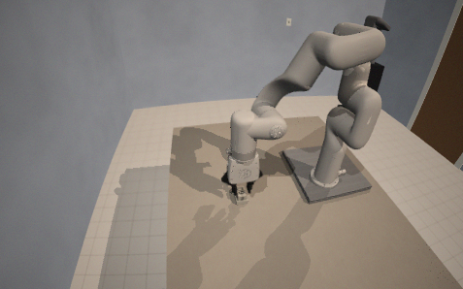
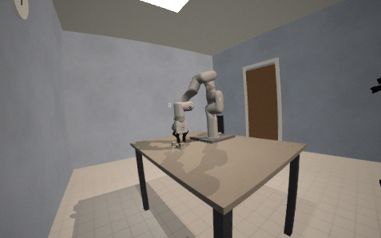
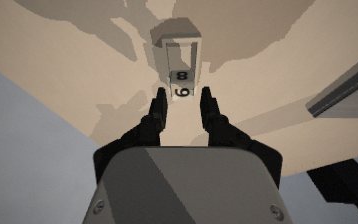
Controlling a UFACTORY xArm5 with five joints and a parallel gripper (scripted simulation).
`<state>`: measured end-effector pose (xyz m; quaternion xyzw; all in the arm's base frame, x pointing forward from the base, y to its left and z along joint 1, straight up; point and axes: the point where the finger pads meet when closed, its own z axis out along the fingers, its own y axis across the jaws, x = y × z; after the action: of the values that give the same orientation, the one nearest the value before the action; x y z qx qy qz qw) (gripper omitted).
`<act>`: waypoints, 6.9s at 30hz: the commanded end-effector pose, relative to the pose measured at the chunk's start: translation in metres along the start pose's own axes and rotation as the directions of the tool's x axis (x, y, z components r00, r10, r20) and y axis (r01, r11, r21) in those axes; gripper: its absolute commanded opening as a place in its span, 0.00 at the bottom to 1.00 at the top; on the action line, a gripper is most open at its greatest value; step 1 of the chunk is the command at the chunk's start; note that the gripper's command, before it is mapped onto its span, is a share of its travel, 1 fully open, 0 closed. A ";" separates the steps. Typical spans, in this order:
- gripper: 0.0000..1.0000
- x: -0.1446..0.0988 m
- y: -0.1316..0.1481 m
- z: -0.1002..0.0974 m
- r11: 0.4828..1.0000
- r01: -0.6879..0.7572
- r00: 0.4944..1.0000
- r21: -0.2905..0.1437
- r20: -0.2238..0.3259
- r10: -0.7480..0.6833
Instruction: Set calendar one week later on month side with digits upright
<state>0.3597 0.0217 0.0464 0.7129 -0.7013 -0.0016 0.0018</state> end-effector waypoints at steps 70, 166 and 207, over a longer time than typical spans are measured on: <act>0.47 0.000 -0.001 0.004 1.000 0.000 1.000 0.003 0.000 0.000; 0.27 0.000 -0.001 0.015 1.000 0.000 1.000 0.003 0.000 0.000; 0.27 -0.018 -0.003 -0.072 0.950 0.312 0.950 0.003 -0.001 -0.312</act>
<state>0.3607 0.0321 0.1181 0.7718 -0.6358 -0.0017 0.0017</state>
